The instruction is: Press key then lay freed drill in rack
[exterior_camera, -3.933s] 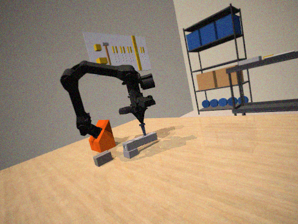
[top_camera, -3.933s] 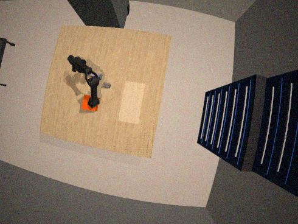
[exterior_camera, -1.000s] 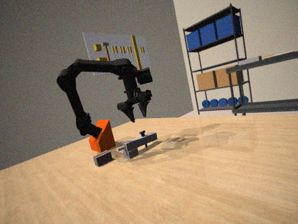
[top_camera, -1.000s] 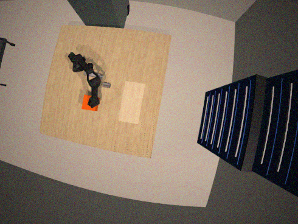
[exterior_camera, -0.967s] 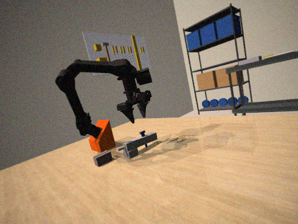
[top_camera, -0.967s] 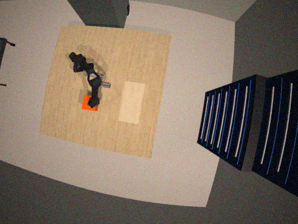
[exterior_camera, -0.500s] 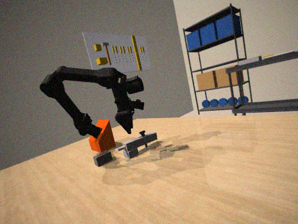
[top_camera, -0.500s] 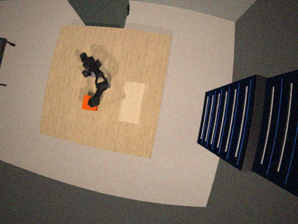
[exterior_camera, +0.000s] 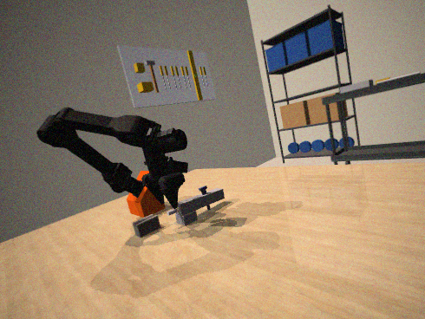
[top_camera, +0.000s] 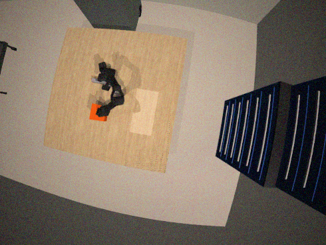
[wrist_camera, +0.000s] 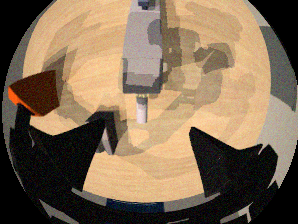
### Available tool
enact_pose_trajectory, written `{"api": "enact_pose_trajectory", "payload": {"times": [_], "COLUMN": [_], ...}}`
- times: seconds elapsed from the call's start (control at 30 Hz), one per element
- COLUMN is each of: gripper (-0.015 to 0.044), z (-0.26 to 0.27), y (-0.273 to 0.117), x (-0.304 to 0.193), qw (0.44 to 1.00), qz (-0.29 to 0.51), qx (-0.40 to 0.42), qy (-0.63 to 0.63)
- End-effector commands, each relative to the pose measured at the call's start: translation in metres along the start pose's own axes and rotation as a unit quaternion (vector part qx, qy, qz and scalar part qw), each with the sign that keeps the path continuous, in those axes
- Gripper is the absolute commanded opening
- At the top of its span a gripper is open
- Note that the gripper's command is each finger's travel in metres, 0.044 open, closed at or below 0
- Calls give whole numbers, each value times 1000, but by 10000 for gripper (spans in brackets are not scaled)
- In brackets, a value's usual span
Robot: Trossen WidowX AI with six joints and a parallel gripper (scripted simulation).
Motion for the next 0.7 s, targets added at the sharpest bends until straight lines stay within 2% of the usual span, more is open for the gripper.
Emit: {"api": "enact_pose_trajectory", "payload": {"times": [0.0, 0.67], "gripper": [440, 440], "z": [3, 4], "y": [7, 17], "x": [-11, -8], "qw": [999, 999], "qz": [7, 7], "qx": [0, 0], "qy": [-46, -46]}}
Point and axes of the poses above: the point midway between the two fingers, 35 mm back from their tips, its own y axis out along the fingers, its own z axis across the jaws, x = y × z, the point moved 5 cm from there along -y, back along the fingers, and after that the axes turned 15 degrees about y, right-handed, at the moved point
